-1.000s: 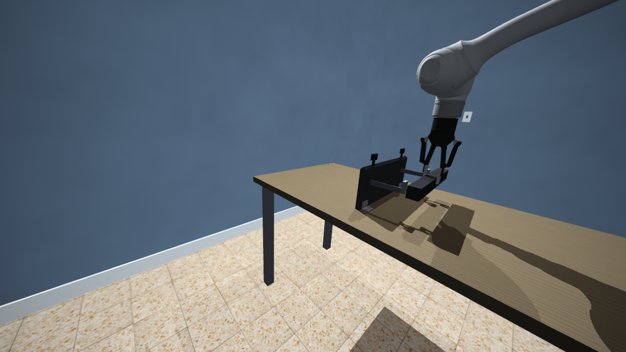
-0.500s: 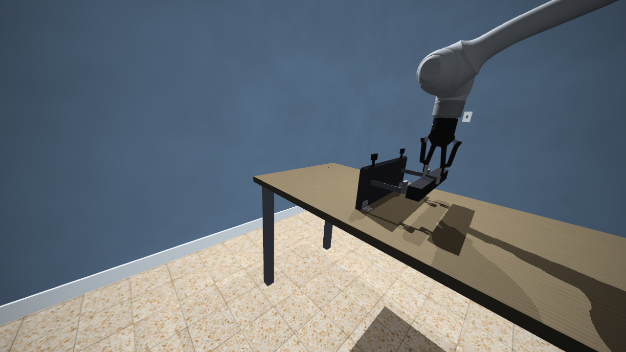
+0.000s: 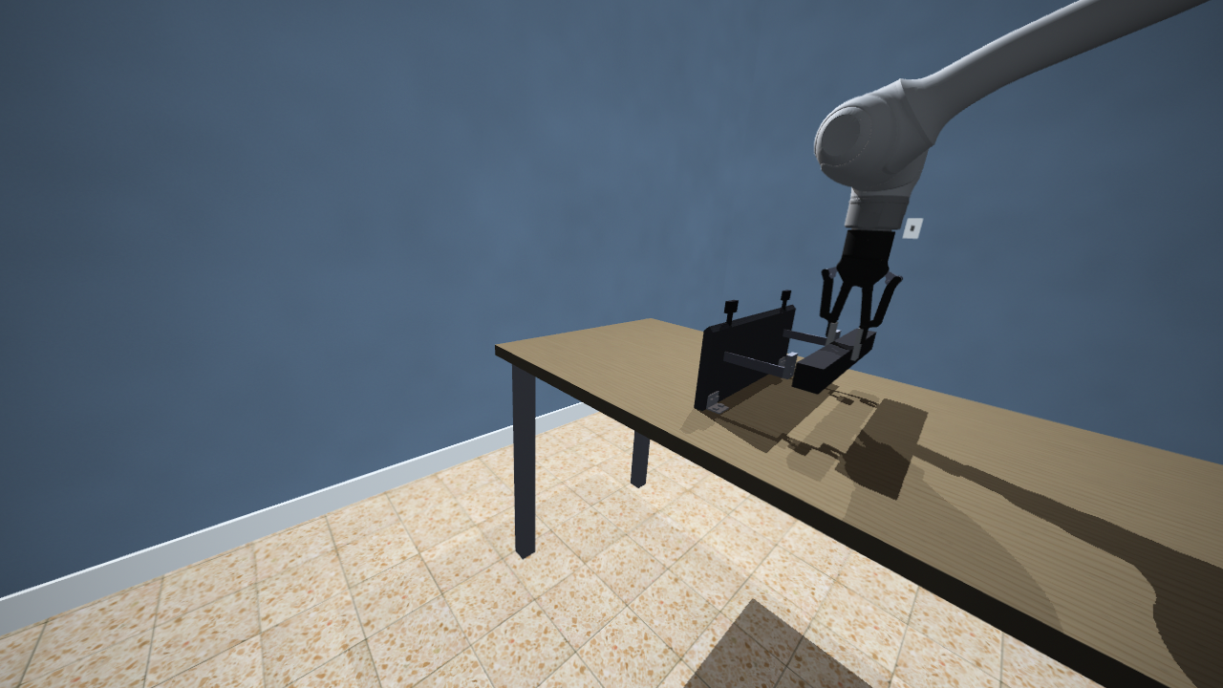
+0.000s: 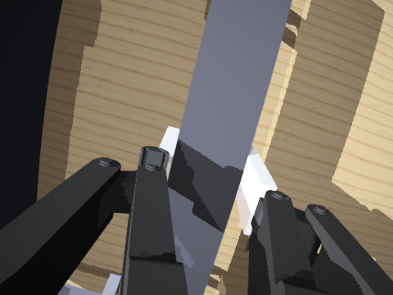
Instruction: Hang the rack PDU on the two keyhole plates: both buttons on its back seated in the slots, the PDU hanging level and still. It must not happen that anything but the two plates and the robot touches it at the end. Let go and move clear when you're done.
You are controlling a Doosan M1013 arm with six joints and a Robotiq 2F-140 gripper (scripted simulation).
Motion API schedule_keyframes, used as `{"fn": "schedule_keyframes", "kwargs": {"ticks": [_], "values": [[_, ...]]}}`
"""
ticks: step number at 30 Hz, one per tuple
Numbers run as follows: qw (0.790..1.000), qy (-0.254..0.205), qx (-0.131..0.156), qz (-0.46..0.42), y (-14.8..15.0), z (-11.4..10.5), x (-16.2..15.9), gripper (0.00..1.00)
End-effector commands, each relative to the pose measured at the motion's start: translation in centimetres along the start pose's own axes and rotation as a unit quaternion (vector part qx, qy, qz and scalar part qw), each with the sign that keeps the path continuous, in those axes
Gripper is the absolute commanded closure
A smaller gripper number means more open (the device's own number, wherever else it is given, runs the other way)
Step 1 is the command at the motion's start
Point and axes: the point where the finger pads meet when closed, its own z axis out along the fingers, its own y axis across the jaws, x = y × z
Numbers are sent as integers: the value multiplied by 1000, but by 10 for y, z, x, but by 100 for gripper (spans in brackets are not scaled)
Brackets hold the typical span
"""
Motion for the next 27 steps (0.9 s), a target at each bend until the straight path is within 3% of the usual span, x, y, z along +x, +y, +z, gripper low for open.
{"fn": "schedule_keyframes", "kwargs": {"ticks": [1, 27], "values": [[1000, -1, 1, 1, 2, -1, 0, 100], [1000, -1, 1, 1, -15, -1, 0, 100]]}}
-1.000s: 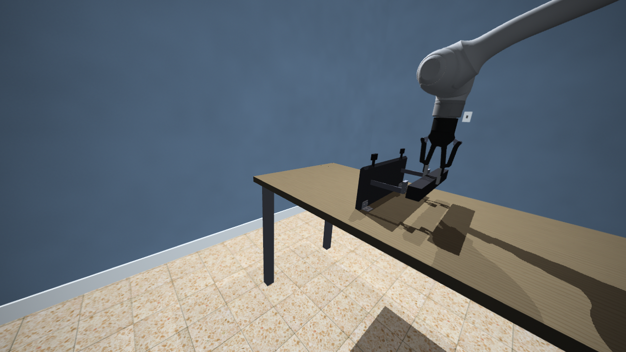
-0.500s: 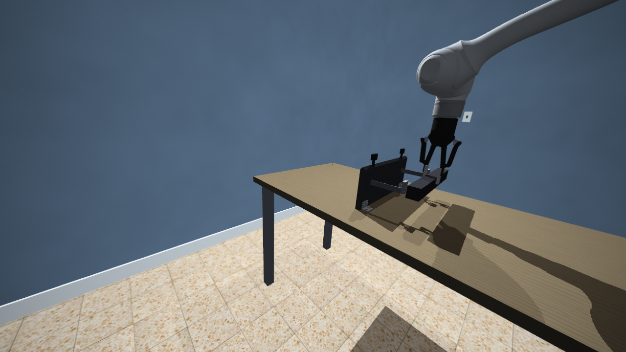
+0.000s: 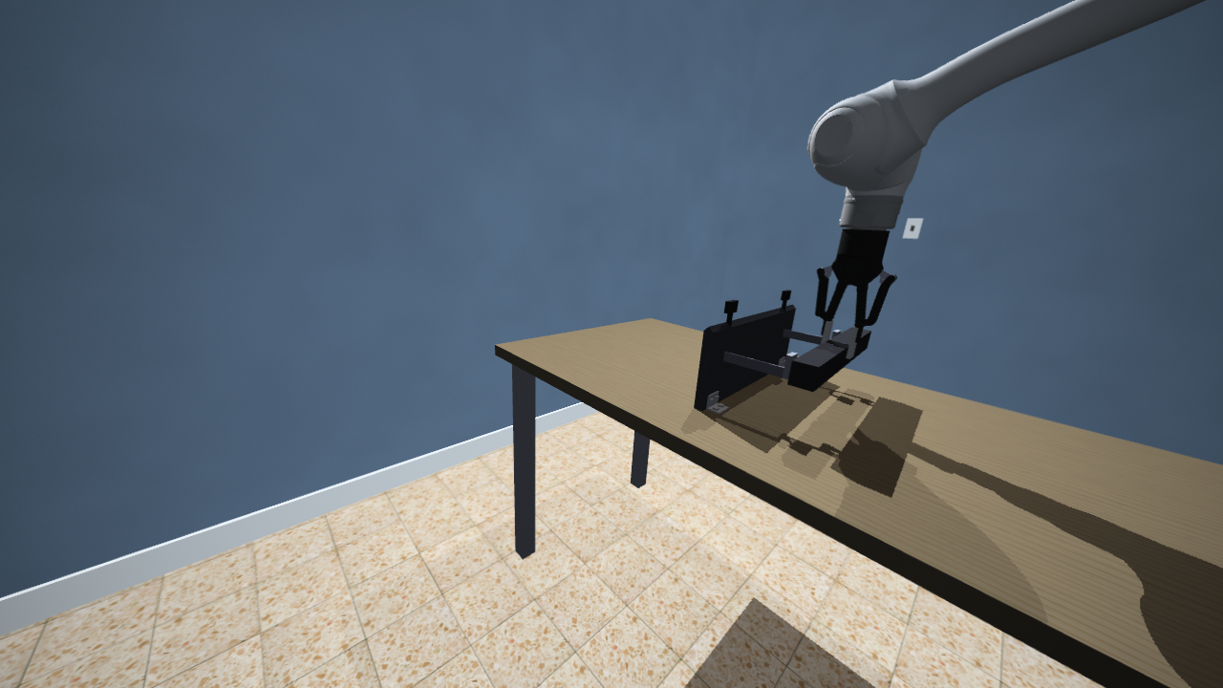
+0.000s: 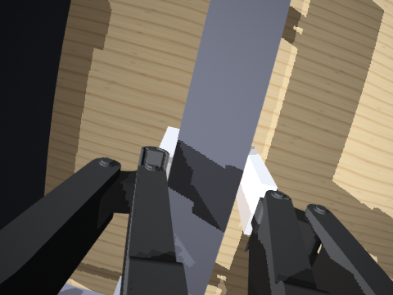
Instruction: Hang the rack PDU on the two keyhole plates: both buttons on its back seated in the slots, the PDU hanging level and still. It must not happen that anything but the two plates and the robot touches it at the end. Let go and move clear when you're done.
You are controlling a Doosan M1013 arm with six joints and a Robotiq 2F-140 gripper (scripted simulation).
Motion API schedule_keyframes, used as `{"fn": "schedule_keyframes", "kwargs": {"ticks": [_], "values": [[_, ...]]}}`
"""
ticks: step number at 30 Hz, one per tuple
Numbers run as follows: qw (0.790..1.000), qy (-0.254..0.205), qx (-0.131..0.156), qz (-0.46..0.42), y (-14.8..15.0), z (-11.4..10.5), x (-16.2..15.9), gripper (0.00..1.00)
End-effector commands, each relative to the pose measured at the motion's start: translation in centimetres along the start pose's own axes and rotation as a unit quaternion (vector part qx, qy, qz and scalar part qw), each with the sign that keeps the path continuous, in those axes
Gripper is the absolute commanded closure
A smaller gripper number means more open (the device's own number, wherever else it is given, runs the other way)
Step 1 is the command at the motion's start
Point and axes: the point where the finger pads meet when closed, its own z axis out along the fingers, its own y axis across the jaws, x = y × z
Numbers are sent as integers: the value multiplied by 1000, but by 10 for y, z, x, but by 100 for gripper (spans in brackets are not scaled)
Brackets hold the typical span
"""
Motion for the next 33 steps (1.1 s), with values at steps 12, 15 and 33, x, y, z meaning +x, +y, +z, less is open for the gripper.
{"fn": "schedule_keyframes", "kwargs": {"ticks": [12, 15, 33], "values": [[1000, -1, 1, 1, -9, 0, -1, 100], [1000, -1, 1, 1, -9, 0, -1, 100], [1000, -1, 1, 1, -8, 0, -1, 100]]}}
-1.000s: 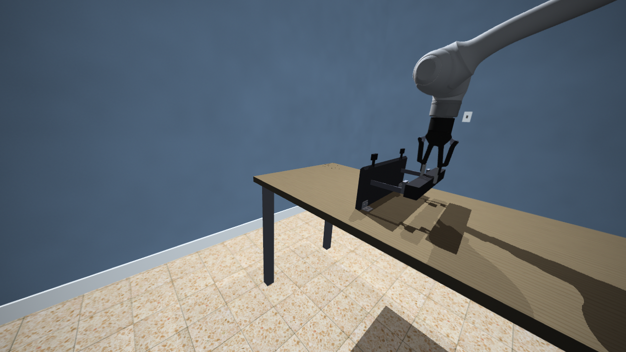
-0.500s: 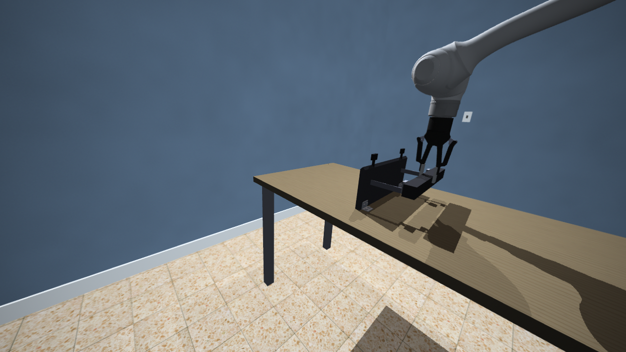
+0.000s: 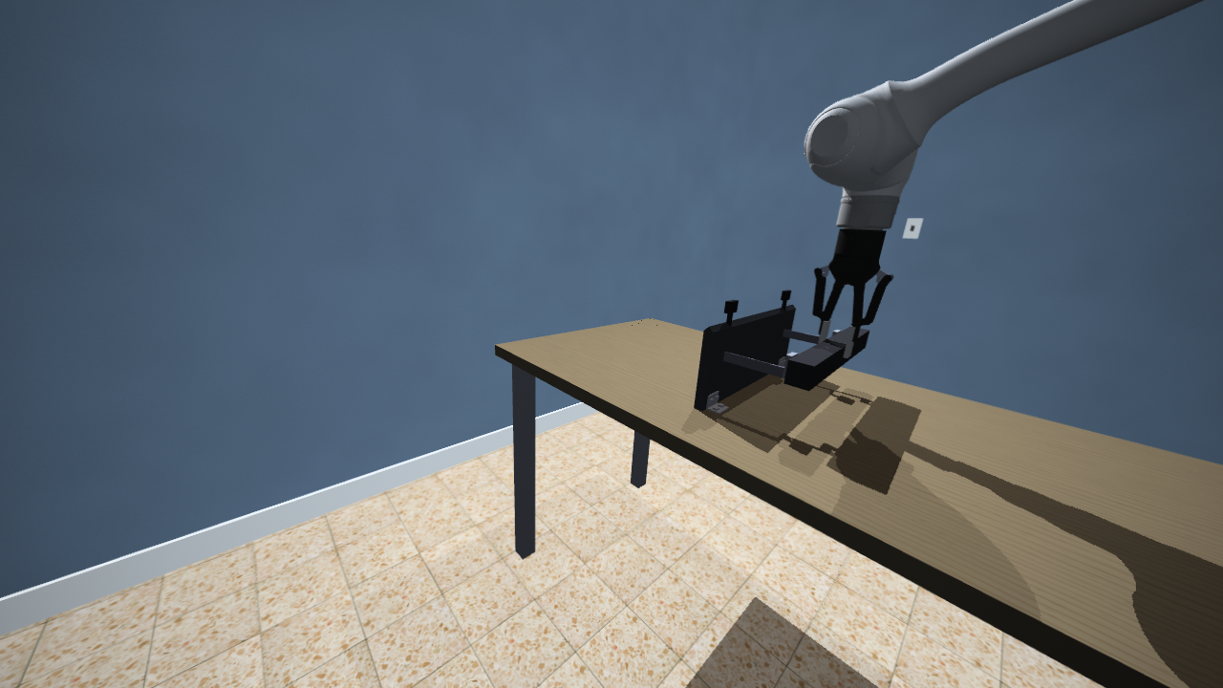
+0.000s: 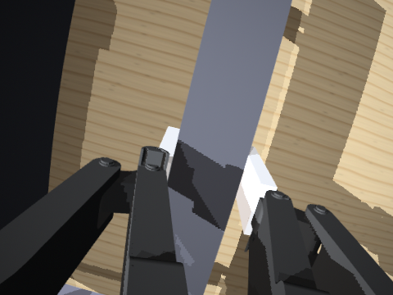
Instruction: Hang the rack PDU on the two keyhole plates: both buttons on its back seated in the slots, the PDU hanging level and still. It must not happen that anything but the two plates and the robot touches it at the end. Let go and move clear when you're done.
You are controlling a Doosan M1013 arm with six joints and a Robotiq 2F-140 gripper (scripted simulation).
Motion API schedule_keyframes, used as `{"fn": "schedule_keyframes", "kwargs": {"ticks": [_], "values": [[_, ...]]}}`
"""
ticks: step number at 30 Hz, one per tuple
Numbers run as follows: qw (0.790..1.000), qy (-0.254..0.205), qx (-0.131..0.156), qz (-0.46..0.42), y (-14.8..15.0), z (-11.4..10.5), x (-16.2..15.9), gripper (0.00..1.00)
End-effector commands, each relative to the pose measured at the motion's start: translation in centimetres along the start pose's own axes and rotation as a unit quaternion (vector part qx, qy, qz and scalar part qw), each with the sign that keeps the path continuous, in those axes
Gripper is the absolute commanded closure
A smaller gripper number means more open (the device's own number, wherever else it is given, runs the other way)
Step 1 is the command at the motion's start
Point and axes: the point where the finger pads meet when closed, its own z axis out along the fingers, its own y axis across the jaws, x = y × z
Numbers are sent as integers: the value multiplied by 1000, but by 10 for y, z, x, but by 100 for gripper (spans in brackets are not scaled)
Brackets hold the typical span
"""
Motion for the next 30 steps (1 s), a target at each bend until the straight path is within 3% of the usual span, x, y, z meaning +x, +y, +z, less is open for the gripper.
{"fn": "schedule_keyframes", "kwargs": {"ticks": [1, 30], "values": [[1000, -1, 1, 1, -1, 0, -1, 100], [1000, -1, 1, 1, 10, 1, -2, 100]]}}
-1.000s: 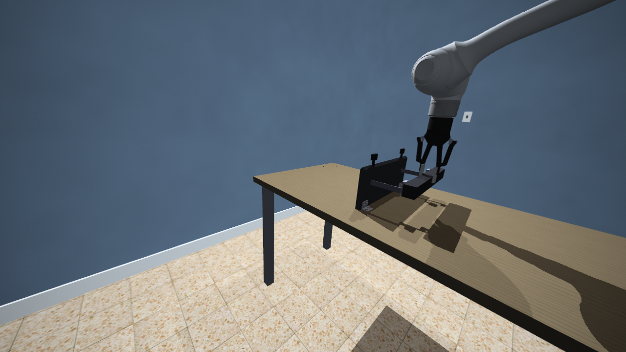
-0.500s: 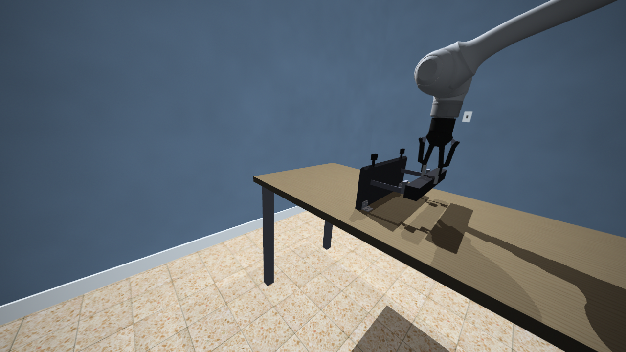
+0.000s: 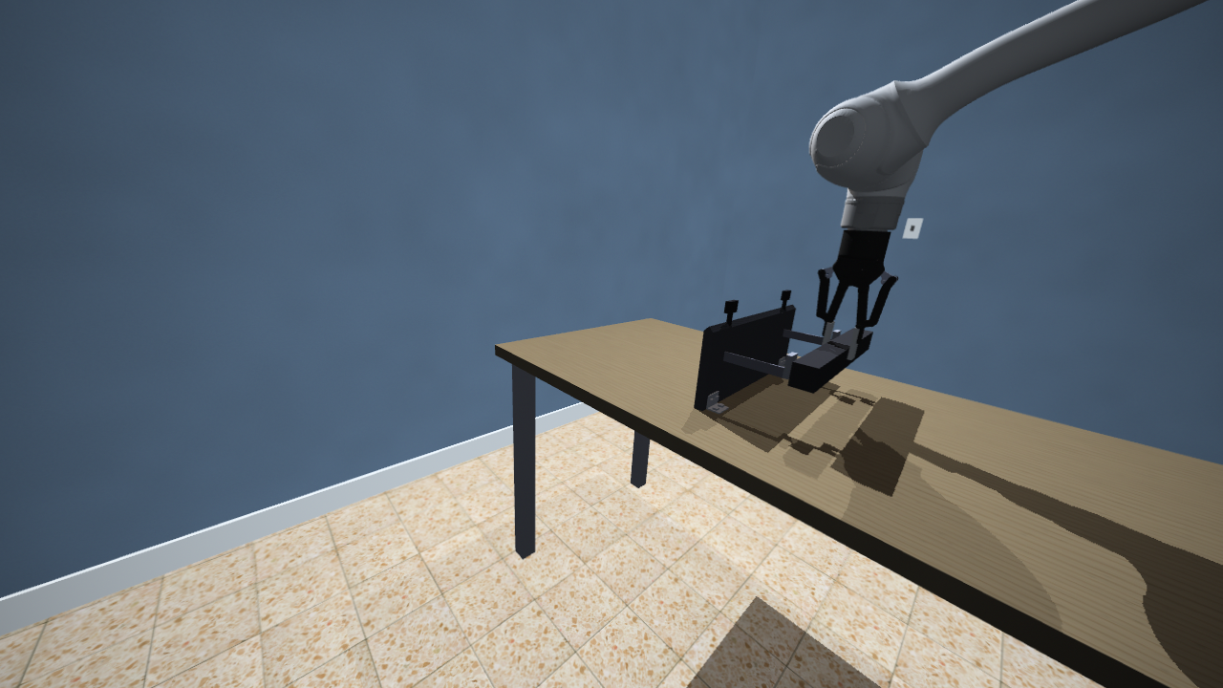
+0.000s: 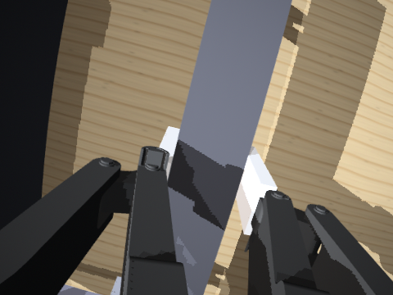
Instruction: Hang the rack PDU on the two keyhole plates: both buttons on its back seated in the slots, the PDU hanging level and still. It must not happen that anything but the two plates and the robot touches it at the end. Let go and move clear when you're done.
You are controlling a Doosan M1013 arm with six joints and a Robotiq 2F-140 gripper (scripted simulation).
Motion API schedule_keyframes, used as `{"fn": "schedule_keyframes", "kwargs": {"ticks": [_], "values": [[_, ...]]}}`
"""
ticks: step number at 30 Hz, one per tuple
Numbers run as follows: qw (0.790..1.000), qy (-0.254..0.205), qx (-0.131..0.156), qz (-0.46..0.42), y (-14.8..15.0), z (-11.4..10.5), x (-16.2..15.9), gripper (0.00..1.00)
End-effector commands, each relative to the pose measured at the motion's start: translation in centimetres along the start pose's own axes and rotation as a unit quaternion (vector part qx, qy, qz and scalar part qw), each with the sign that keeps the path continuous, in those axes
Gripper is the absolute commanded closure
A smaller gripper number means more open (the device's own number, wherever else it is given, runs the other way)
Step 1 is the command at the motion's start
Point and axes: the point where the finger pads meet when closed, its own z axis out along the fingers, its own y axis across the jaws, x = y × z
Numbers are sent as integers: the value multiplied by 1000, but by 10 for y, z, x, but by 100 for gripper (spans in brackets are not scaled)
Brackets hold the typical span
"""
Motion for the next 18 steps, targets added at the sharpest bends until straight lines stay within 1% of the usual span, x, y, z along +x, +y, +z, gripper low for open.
{"fn": "schedule_keyframes", "kwargs": {"ticks": [1, 18], "values": [[1000, -1, 1, 1, 3, -1, -1, 100], [1000, -1, 1, 1, 4, -1, -1, 100]]}}
